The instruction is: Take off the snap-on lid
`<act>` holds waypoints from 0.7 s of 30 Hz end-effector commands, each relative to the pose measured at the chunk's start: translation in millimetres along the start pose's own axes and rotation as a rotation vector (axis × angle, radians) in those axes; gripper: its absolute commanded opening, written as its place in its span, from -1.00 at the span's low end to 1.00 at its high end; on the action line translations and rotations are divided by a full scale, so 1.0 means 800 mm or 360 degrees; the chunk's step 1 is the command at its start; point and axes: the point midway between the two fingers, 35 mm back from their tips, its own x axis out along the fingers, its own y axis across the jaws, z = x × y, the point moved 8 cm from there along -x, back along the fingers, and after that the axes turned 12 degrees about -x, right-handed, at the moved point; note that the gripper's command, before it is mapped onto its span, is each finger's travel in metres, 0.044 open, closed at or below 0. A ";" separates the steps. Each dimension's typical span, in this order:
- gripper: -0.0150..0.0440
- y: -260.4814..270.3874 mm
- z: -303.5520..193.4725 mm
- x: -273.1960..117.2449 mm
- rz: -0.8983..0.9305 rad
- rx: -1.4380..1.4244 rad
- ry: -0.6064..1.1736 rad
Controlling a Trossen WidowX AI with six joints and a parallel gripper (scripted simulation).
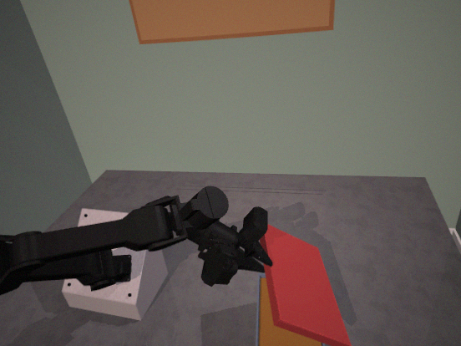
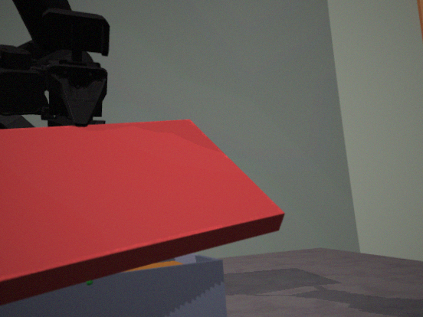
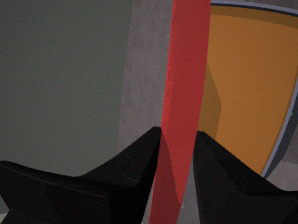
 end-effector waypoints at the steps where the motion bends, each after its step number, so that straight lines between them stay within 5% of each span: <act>1: -0.49 0.007 0.002 -0.005 0.0010 0.0011 -0.0003; 21: -0.49 0.017 -0.018 -0.014 0.0010 0.0012 -0.0002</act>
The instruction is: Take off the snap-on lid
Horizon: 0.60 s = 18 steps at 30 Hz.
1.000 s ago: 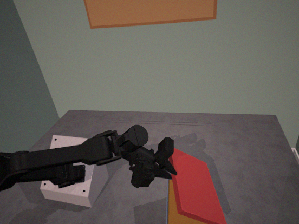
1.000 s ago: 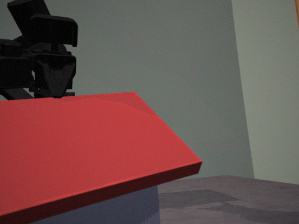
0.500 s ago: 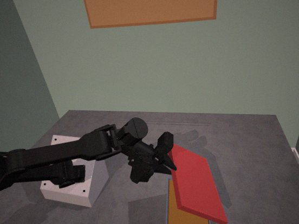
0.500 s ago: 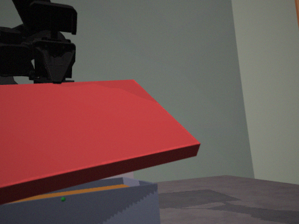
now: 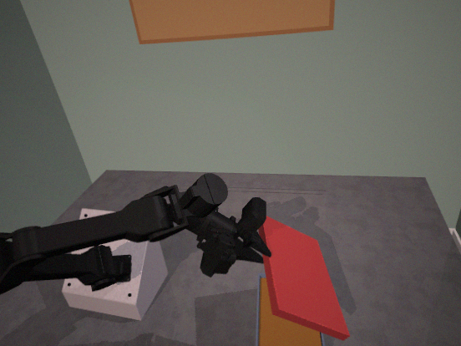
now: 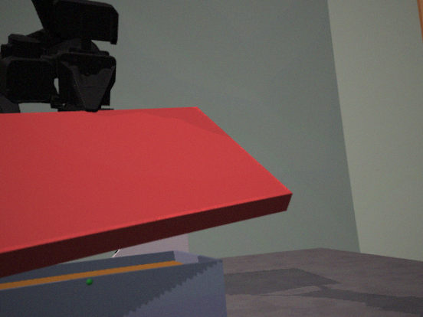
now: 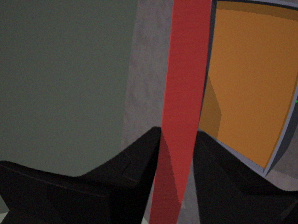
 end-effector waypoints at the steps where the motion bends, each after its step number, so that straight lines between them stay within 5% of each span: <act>1: -0.49 0.002 -0.011 0.000 0.0006 0.0006 0.0000; 18: -0.49 0.009 -0.053 -0.004 0.0007 0.0008 0.0002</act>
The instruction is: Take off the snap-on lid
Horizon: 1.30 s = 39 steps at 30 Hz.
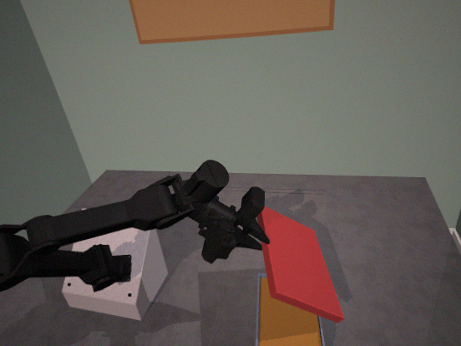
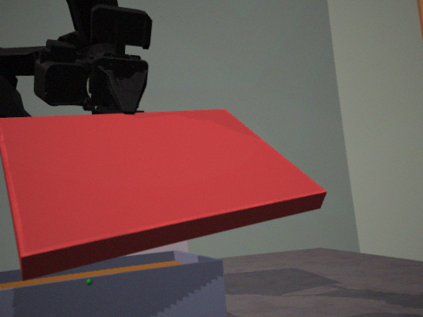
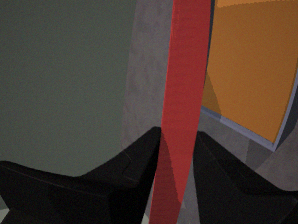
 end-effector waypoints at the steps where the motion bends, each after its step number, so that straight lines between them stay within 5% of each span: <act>1: -0.49 0.002 -0.011 -0.001 0.0005 0.0007 -0.0001; 39: -0.49 0.017 -0.105 -0.008 0.0007 0.0012 0.0003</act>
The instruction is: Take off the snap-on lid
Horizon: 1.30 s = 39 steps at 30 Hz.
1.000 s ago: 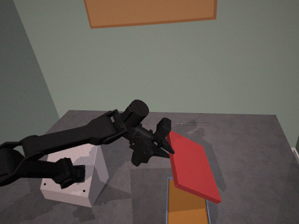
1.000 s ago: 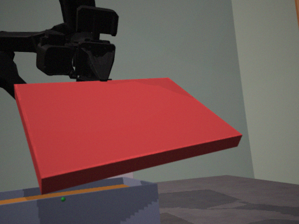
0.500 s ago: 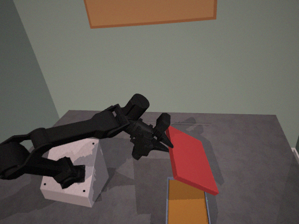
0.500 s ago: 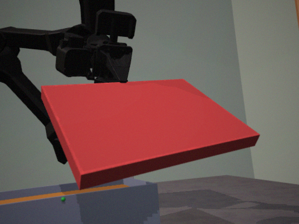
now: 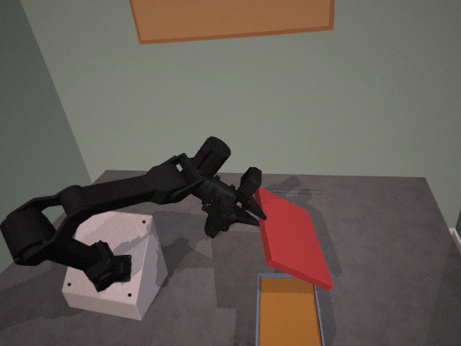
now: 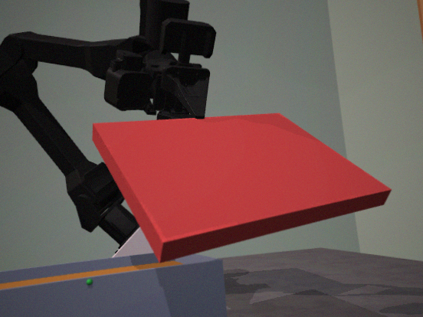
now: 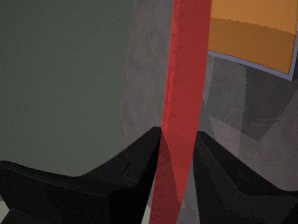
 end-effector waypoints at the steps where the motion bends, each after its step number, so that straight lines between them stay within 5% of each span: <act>1: -0.49 0.003 -0.010 -0.001 0.0005 0.0008 -0.0003; 39: -0.49 0.018 -0.104 -0.009 0.0008 0.0014 0.0002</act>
